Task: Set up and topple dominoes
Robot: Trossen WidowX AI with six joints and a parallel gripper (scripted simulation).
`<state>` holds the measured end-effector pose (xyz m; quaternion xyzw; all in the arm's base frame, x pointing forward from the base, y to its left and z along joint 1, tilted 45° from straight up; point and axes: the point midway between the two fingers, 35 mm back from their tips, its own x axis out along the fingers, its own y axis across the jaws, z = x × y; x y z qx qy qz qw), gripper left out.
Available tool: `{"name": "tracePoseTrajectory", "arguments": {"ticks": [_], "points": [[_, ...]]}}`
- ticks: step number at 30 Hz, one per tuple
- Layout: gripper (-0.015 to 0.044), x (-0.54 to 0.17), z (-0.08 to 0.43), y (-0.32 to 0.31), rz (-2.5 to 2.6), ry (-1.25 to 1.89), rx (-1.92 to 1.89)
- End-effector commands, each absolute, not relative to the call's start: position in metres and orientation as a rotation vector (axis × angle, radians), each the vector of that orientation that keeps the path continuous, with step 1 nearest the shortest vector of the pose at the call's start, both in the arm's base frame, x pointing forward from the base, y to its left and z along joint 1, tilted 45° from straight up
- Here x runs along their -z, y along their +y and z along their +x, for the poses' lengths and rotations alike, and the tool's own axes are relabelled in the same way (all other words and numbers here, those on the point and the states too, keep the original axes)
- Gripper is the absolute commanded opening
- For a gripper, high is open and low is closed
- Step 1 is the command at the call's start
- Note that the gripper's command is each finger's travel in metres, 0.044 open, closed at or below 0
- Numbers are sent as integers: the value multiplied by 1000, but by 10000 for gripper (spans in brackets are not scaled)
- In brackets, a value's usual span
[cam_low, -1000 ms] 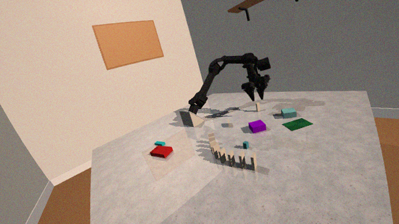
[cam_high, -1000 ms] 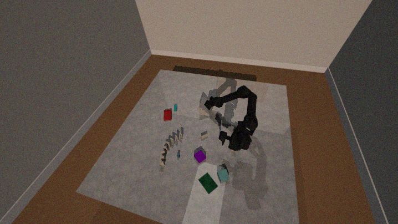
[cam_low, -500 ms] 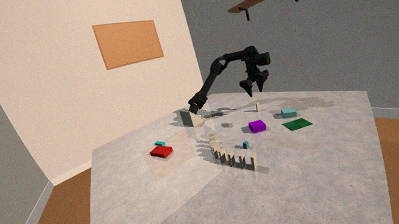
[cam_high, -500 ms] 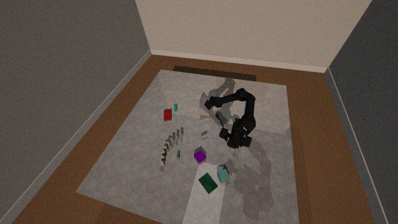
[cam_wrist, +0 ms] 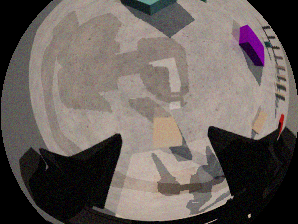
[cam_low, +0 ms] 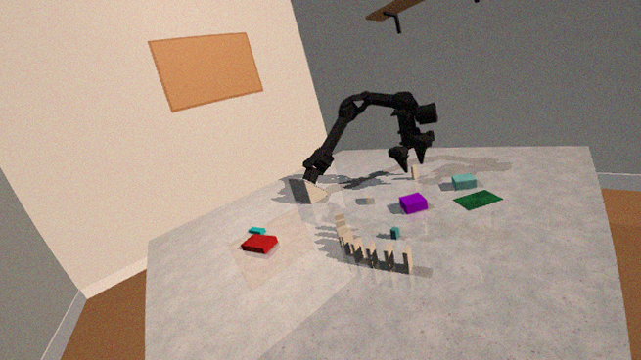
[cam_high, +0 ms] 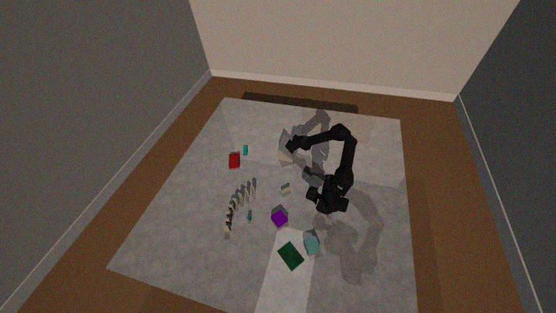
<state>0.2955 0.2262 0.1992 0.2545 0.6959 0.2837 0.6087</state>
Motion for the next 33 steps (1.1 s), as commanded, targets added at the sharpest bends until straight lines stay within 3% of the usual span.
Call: {"name": "tracePoseTrajectory", "arguments": {"ticks": [1, 7, 20, 30, 33], "points": [[440, -195, 294, 231, 586, 1609, -652], [440, -190, 292, 236, 586, 1609, -653], [107, -190, 292, 236, 586, 1609, -653], [107, -191, 293, 234, 588, 1607, -652], [107, -218, 303, 207, 615, 1574, -637]]}}
